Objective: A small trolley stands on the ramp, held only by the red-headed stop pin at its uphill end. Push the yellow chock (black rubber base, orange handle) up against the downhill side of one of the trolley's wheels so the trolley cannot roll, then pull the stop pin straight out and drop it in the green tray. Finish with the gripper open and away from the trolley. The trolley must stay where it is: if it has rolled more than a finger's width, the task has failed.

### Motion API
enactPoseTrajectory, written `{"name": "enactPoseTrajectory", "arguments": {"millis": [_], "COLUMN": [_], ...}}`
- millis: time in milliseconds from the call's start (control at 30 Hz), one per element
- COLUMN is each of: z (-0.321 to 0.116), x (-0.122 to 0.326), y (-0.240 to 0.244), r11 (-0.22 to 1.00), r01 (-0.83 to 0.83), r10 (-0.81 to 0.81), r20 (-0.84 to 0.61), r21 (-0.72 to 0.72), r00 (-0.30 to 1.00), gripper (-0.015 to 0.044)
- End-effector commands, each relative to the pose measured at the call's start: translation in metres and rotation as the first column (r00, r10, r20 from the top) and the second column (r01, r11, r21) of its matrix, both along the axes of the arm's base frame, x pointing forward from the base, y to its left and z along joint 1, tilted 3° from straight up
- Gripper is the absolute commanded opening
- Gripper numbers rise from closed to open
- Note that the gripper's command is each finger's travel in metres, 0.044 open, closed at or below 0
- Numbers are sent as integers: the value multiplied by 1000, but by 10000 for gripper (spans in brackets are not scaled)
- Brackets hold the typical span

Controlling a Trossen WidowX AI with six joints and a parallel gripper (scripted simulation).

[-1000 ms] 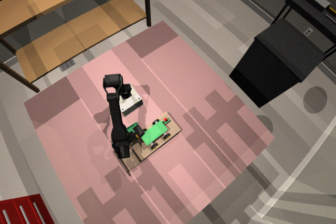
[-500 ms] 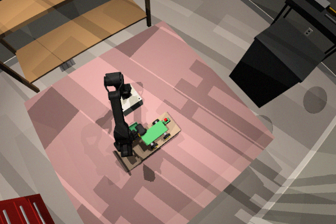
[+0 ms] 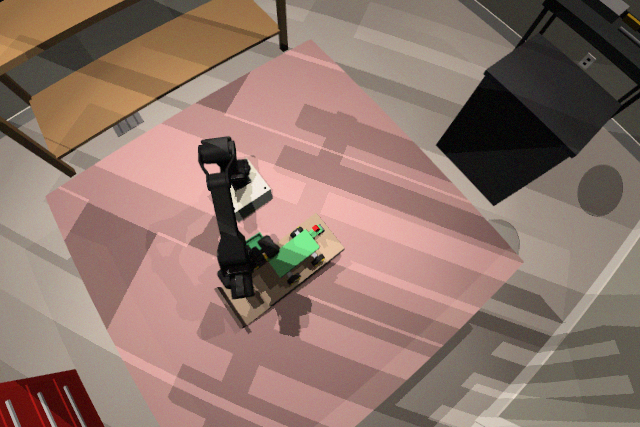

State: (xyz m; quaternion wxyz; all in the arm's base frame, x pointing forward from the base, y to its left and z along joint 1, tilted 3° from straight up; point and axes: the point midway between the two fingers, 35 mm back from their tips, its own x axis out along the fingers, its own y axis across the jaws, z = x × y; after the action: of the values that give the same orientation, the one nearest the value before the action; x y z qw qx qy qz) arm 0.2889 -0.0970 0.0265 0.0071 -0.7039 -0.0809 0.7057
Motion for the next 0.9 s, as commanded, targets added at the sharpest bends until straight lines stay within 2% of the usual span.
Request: {"name": "enactPoseTrajectory", "arguments": {"millis": [0,100,133,833,867], "z": [0,0,0,60,52], "x": [0,0,0,1,-1], "y": [0,0,0,-8,-8], "r11": [1000,1000,1000,1000,1000], "r01": [-1,-1,-1,2,7], "r10": [1,1,1,-2,-7], "r20": [1,1,1,1,-8], "r21": [0,0,0,6,4], "r00": [1000,1000,1000,1000,1000], "gripper": [105,184,190,190,216]}}
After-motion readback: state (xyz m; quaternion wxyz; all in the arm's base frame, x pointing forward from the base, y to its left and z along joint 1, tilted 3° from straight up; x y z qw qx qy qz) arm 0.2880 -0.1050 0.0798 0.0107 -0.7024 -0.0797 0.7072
